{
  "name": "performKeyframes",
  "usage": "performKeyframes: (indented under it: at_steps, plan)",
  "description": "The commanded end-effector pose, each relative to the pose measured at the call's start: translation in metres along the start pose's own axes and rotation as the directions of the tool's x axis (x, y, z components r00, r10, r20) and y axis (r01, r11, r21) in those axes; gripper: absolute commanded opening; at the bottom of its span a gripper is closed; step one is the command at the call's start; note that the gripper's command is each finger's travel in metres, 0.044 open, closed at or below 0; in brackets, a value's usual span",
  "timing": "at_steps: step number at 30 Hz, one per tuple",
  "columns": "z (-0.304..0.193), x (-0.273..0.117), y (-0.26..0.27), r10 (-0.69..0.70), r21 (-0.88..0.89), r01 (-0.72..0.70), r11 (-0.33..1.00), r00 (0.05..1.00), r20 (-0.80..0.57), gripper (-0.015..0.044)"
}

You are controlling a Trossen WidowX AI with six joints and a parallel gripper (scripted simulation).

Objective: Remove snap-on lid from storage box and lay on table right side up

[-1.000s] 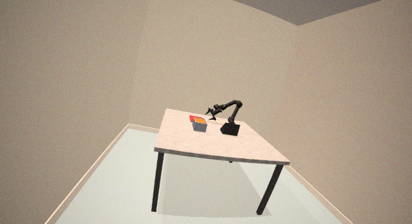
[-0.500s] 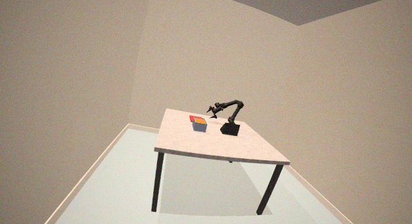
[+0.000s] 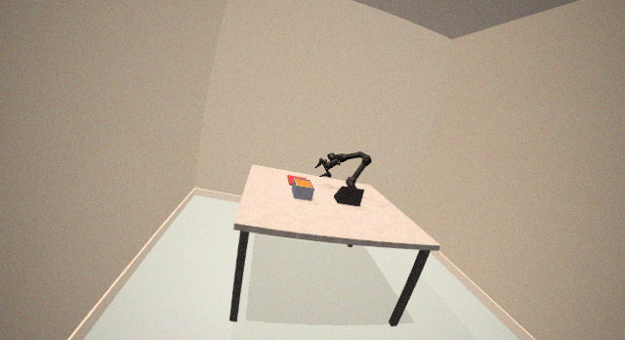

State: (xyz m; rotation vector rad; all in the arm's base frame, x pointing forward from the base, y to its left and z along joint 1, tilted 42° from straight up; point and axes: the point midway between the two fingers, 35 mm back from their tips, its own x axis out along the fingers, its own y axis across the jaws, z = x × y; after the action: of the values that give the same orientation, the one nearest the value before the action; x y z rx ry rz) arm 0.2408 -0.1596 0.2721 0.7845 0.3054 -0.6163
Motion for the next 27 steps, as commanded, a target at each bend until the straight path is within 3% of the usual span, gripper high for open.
performKeyframes:
  at_steps: [1,27]
  plan:
    - [0.002,-0.009,0.005,0.001,0.004,-0.001,1.0,1.0,0.007,0.044]
    - [0.0,-0.014,0.008,0.001,0.004,-0.001,1.0,1.0,0.006,0.044]
